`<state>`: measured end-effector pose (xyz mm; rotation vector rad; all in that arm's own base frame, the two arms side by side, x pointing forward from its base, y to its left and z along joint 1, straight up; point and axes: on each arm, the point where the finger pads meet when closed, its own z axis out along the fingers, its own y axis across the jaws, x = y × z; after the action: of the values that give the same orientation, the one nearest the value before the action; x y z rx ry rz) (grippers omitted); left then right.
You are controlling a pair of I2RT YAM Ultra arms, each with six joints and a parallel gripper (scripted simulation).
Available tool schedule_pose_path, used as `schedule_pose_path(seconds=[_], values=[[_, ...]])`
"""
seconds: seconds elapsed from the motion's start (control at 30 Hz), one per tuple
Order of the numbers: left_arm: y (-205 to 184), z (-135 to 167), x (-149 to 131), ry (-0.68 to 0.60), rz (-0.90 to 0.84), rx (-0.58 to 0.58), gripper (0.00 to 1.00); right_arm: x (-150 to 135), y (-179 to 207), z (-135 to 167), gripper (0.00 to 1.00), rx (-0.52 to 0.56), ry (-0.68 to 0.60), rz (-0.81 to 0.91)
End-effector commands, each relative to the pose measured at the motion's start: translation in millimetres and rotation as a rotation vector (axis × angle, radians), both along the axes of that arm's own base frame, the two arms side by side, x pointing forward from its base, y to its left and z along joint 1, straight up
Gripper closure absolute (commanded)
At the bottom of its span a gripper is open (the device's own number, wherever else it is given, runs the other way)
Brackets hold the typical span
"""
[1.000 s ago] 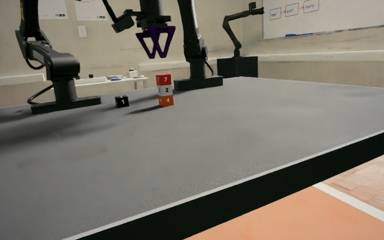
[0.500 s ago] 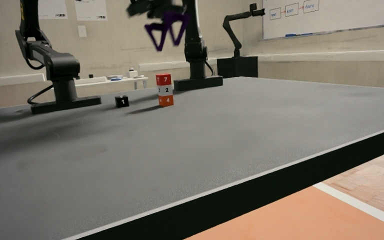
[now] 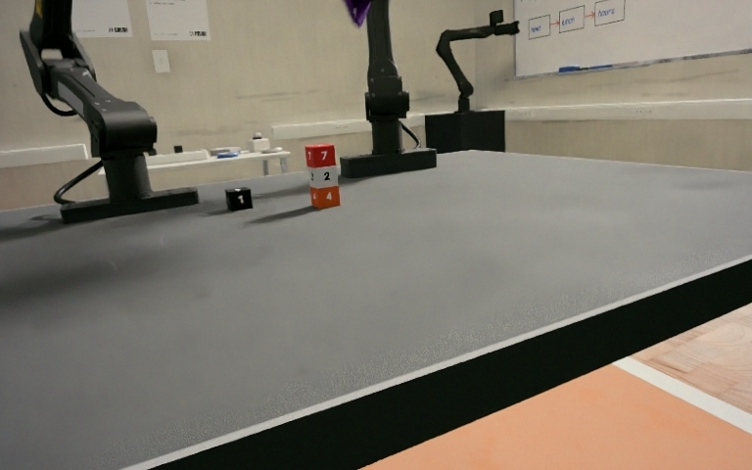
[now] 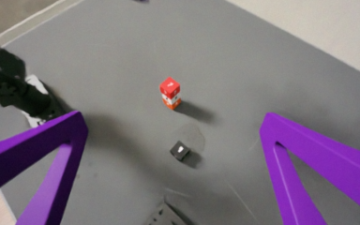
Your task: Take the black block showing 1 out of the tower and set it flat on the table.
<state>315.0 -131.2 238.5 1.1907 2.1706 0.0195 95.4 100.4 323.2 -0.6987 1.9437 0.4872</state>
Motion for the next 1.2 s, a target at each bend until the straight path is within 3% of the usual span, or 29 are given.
schedule_pose_path(seconds=[0.0,0.17,0.6,0.67,0.97,1.17], values=[[5,36,17,-0.164,0.088,-0.175,0.0,46,18,2,0.0,-0.007,0.008,0.0],[19,58,25,-0.252,0.16,-0.257,0.0,71,28,-8,0.0,-0.026,0.035,-0.021],[93,137,48,-0.598,0.488,-0.544,0.0,123,106,-97,0.0,-0.176,0.187,0.061],[93,137,48,-0.598,0.488,-0.544,0.0,123,106,-97,0.0,-0.176,0.187,0.061],[130,169,65,-0.758,0.665,-0.697,0.0,123,142,-164,0.0,-0.295,0.263,0.106],[133,171,68,-0.765,0.675,-0.7,0.0,117,144,-169,0.0,-0.314,0.278,0.133]])
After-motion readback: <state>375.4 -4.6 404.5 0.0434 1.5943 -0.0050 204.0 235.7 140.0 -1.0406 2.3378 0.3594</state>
